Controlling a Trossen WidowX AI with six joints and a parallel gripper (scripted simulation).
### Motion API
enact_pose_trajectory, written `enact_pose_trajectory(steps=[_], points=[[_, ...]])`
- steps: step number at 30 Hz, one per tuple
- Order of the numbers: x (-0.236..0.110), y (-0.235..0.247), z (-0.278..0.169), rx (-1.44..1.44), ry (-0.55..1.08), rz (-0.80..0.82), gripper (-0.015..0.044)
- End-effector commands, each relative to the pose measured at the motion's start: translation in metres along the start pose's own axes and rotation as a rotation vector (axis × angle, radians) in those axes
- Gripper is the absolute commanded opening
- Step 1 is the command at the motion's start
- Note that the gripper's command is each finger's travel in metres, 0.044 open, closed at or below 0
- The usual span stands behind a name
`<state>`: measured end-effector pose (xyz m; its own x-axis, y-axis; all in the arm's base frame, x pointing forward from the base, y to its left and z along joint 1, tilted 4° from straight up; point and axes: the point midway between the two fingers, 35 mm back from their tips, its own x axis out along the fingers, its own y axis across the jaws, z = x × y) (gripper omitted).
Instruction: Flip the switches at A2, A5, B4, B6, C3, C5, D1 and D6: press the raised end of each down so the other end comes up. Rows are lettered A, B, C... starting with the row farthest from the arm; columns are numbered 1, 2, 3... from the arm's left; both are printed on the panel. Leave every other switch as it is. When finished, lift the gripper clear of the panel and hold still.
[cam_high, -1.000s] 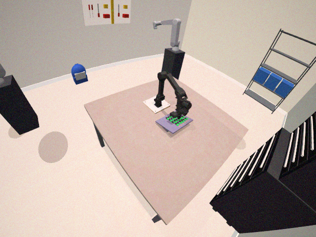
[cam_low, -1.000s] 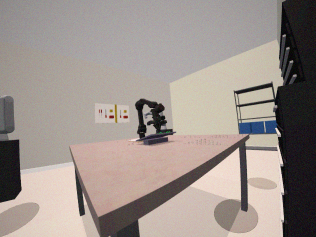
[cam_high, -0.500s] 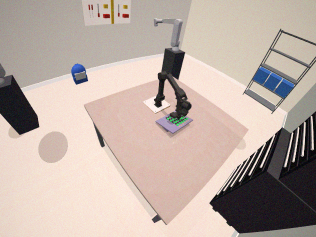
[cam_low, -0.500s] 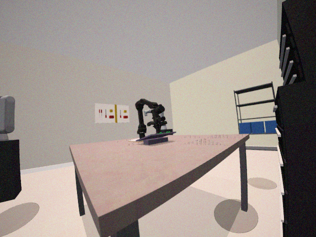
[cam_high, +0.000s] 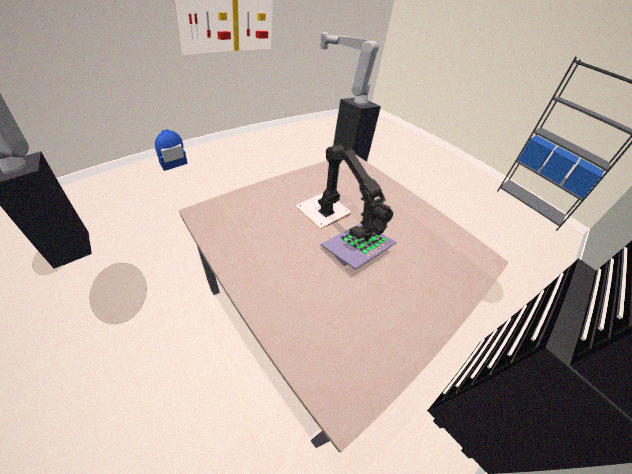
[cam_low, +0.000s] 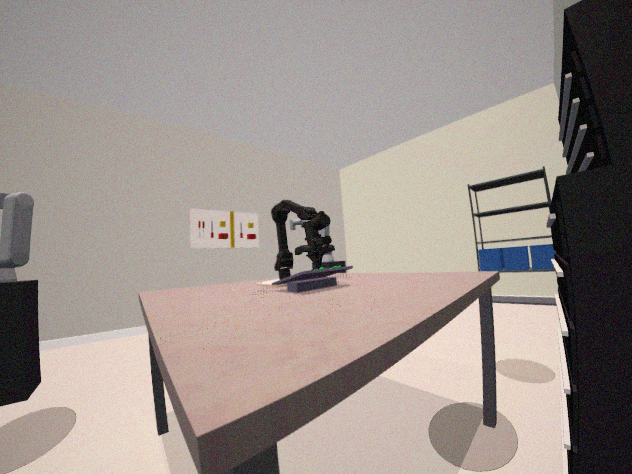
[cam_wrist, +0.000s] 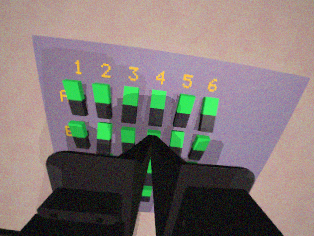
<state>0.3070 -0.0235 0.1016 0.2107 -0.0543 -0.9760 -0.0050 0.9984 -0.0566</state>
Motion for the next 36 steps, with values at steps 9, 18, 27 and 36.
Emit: enact_pose_trajectory(steps=[9, 18, 27, 36], points=[[0.0018, -0.0009, -0.0004, 0.001, 0.002, -0.006, 0.0000], [0.0030, -0.0009, -0.0004, 0.001, 0.002, -0.006, 0.0000], [0.0042, -0.0009, -0.0004, 0.001, 0.002, -0.006, 0.0000], [0.0054, -0.0009, -0.0004, 0.001, 0.002, -0.006, 0.0000]])
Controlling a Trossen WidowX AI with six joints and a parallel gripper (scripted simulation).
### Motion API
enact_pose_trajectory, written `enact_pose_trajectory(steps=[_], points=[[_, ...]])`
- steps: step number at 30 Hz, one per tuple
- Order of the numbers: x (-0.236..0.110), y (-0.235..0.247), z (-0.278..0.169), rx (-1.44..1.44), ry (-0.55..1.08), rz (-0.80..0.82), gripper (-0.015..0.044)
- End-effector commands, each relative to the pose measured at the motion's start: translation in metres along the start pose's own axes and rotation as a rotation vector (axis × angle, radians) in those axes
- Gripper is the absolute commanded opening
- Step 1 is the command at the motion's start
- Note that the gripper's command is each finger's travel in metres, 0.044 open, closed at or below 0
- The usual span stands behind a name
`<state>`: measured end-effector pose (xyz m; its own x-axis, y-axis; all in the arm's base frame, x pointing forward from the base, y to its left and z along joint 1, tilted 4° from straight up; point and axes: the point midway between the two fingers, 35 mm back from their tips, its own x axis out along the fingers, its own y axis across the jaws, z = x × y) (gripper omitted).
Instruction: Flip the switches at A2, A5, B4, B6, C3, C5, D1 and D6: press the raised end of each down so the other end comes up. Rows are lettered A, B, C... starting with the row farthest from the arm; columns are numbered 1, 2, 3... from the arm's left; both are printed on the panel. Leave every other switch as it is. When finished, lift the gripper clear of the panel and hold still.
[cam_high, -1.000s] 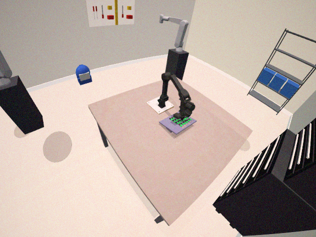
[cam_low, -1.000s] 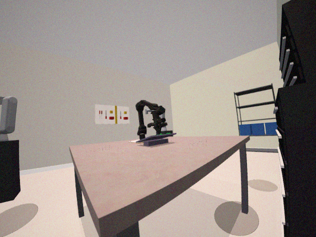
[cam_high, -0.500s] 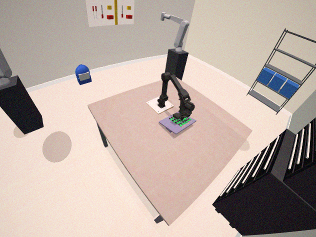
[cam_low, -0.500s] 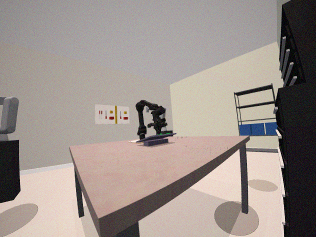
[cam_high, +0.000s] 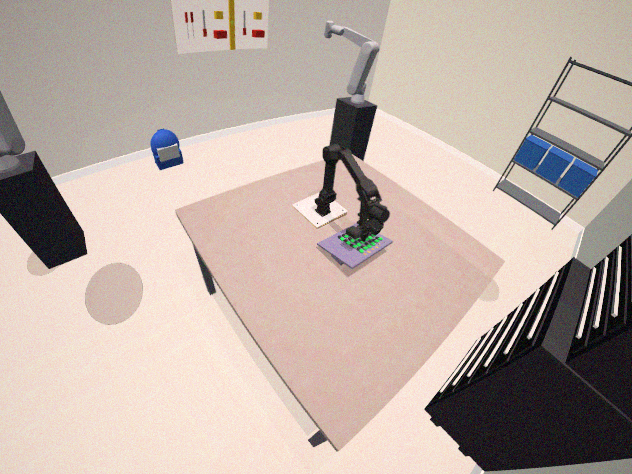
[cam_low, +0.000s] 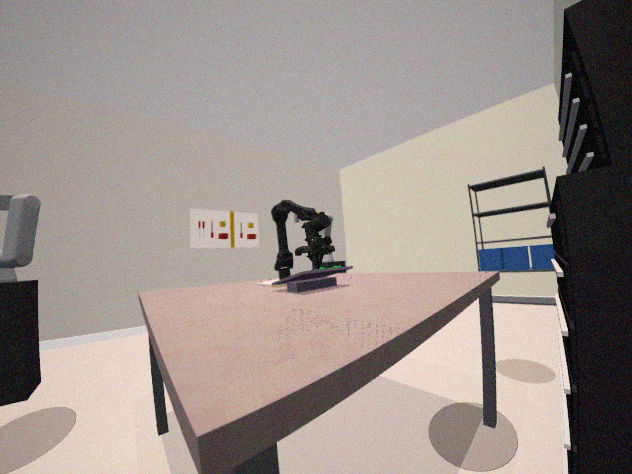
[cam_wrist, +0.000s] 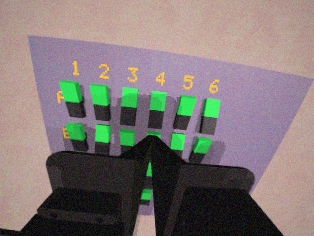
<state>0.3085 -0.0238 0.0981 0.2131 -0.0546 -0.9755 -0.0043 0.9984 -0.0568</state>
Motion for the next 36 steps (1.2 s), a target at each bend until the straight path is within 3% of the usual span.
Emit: enact_pose_trajectory(steps=[1, 18, 23, 29, 36], points=[[0.002, -0.001, -0.001, 0.000, 0.004, -0.006, 0.0000], [0.004, -0.001, -0.001, 0.000, 0.004, -0.006, 0.0000], [-0.058, 0.000, -0.003, 0.000, -0.019, -0.005, 0.0000], [-0.062, -0.003, -0.003, 0.000, -0.020, -0.006, 0.0000], [-0.062, -0.053, -0.003, -0.001, -0.020, -0.010, 0.0000]])
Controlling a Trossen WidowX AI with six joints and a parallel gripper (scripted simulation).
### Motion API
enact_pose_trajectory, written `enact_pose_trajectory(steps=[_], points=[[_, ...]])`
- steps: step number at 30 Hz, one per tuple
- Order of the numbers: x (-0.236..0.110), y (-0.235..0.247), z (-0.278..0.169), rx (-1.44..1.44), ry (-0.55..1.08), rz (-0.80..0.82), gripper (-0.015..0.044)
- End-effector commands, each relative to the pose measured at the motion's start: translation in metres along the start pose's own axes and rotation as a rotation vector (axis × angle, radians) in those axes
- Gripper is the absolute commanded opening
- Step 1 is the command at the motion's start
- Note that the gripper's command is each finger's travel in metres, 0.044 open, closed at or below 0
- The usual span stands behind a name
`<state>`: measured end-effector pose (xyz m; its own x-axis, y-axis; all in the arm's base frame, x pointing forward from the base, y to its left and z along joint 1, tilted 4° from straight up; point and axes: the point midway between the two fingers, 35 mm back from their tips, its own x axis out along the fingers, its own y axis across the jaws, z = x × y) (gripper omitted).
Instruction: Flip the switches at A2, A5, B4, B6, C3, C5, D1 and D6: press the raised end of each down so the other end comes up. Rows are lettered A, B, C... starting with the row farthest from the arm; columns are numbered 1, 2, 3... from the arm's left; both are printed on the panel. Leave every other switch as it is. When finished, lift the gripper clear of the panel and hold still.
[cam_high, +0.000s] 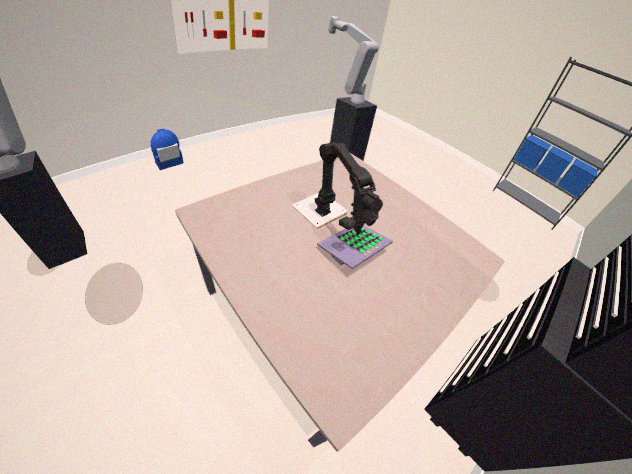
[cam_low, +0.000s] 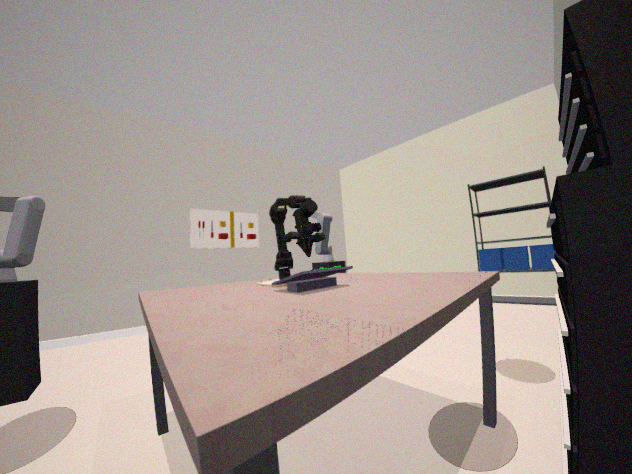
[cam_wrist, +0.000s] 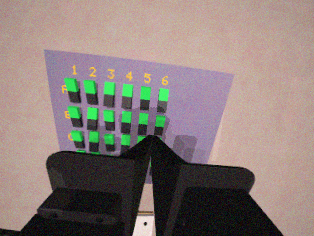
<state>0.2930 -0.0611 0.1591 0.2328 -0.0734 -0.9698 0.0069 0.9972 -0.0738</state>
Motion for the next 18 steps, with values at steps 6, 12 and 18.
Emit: enact_pose_trajectory(steps=[6, 12, 18], points=[[0.034, -0.012, 0.000, -0.008, 0.025, 0.008, 0.0000], [0.034, -0.012, 0.000, -0.008, 0.025, 0.008, 0.0000], [0.043, -0.012, 0.000, -0.008, 0.025, 0.008, 0.0000]])
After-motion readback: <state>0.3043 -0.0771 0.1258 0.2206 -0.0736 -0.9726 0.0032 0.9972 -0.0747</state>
